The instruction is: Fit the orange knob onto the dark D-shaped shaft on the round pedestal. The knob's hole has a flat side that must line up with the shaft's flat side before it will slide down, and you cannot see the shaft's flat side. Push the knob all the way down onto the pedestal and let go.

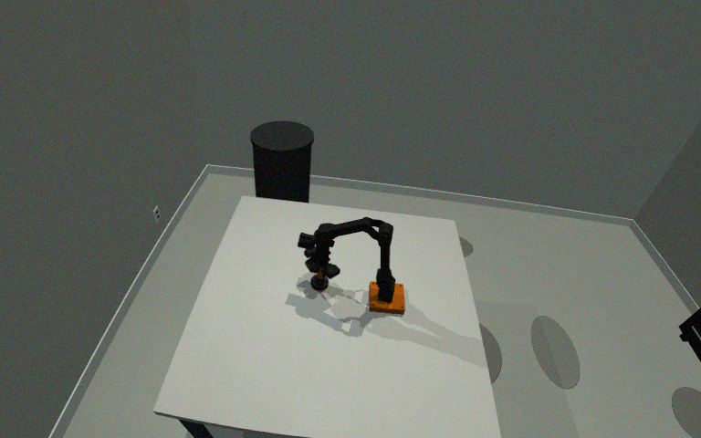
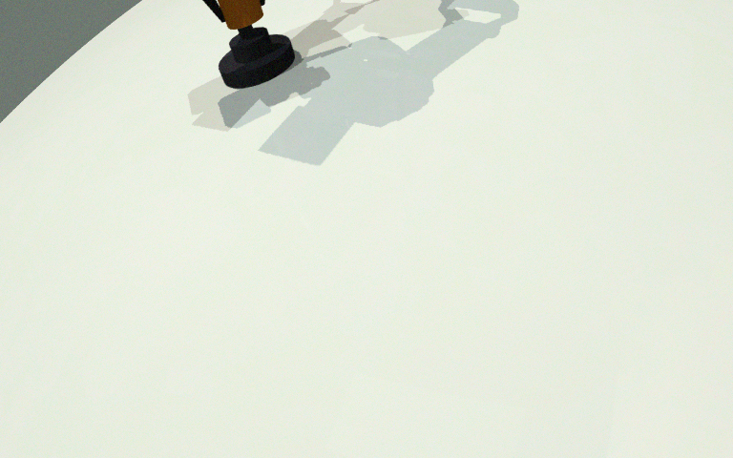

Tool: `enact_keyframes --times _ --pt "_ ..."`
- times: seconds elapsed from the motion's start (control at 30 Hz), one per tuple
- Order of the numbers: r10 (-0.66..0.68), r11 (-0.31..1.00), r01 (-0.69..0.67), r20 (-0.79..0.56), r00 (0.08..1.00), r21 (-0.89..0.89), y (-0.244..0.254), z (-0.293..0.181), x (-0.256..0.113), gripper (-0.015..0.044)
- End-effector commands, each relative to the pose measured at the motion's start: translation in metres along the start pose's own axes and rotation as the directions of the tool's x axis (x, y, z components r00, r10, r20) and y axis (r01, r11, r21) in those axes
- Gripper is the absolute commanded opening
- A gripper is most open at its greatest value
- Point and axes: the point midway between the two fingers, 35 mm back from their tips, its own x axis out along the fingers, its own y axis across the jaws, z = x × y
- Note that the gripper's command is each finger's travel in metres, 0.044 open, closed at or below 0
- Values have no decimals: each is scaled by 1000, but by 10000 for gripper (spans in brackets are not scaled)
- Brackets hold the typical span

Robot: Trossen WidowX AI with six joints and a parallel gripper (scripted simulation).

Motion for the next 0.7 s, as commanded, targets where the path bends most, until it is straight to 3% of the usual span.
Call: enact_keyframes --times 0.0,0.1,0.67 --pt "-4 995 4 4 1000 -97 1 -1 -4 0" --pt "-4 983 5 4 1000 -181 2 -1 -4 0" --pt "-4 983 5 4 1000 -181 -3 3 0 0"
